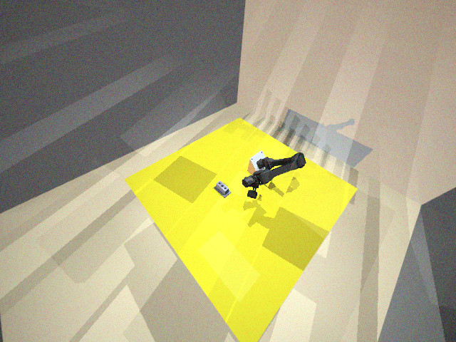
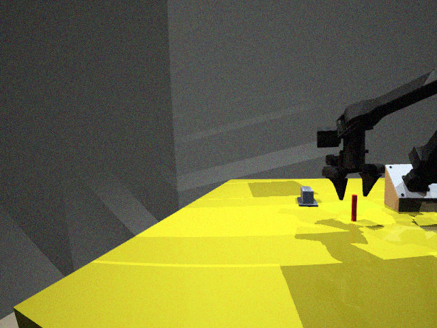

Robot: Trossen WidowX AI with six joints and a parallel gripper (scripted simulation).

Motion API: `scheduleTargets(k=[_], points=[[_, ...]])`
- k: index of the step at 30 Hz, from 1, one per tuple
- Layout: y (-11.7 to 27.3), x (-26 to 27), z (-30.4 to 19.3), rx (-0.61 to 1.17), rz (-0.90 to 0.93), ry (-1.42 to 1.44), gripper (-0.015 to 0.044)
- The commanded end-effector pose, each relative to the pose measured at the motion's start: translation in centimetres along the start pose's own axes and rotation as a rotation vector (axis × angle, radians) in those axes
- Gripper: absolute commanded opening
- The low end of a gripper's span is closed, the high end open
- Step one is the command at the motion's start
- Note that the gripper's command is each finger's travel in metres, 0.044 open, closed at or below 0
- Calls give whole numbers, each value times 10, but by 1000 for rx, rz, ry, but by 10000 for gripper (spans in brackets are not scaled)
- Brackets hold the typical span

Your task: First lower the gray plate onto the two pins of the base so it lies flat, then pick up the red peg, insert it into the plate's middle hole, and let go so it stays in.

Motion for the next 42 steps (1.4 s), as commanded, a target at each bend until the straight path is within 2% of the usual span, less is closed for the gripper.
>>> scheduleTargets(k=[1, 16, 31, 38, 42], points=[[-8, 0, -1, 5, 0, -1, 440], [-29, -1, -3, 9, 2, -1, 440], [-29, -1, -3, 9, 2, -1, 46], [-29, -1, -3, 9, 2, -1, 0], [-27, -1, -3, 8, 2, -1, 0]])
Point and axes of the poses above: the point midway between the two fingers, 35 mm back from their tips, its own y axis back along the fingers, its own x axis across the jaws, z = x × y, the point moved 1 cm from there along y, back along the fingers
